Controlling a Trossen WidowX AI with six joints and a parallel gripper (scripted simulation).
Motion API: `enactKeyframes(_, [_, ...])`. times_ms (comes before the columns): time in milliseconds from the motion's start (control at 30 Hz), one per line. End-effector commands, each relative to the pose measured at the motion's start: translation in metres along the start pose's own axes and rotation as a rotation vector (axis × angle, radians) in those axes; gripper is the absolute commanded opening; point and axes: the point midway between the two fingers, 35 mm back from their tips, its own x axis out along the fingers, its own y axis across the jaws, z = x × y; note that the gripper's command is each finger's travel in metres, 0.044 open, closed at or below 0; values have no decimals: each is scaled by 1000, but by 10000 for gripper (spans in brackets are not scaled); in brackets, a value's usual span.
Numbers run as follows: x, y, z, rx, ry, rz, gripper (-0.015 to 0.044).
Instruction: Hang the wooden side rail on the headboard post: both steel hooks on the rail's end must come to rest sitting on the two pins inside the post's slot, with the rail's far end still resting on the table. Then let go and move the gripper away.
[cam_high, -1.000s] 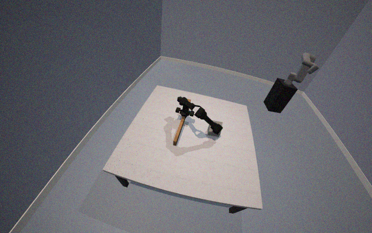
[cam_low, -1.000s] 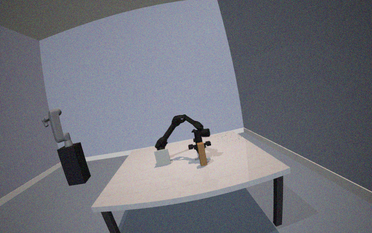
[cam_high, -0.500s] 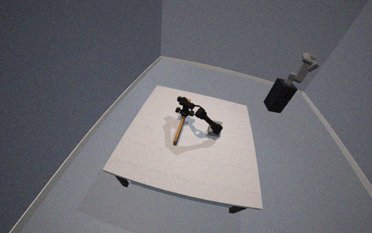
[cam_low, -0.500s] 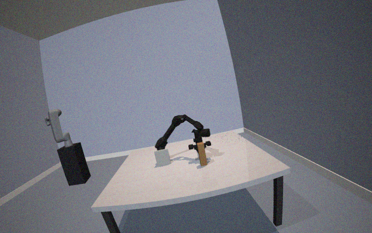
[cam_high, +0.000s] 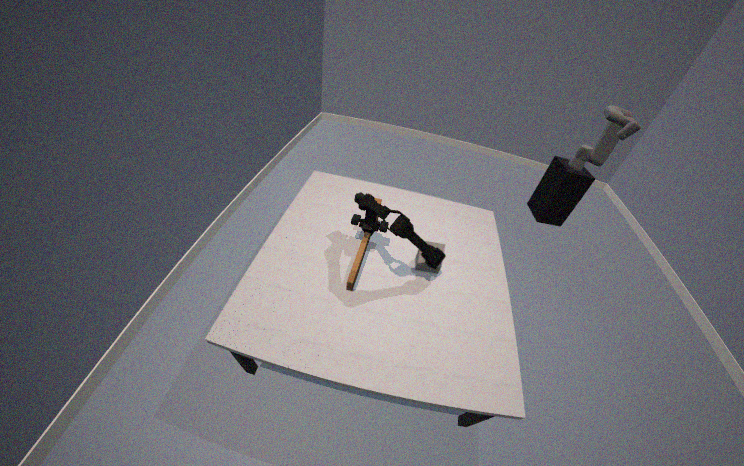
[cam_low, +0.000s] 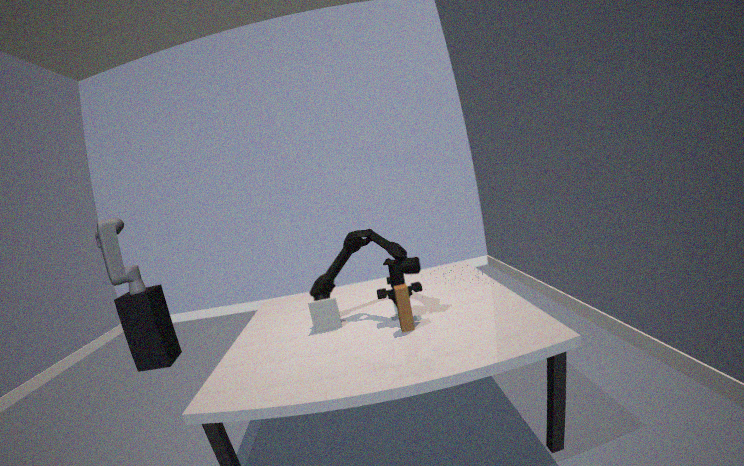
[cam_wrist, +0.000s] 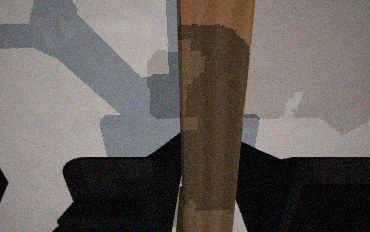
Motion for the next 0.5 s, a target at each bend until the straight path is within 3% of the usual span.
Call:
enactKeyframes(0, [-2, 1, -3, 0, 3, -5, 0])
enactKeyframes(467, [-3, 0, -4, 0, 3, -5, 0])
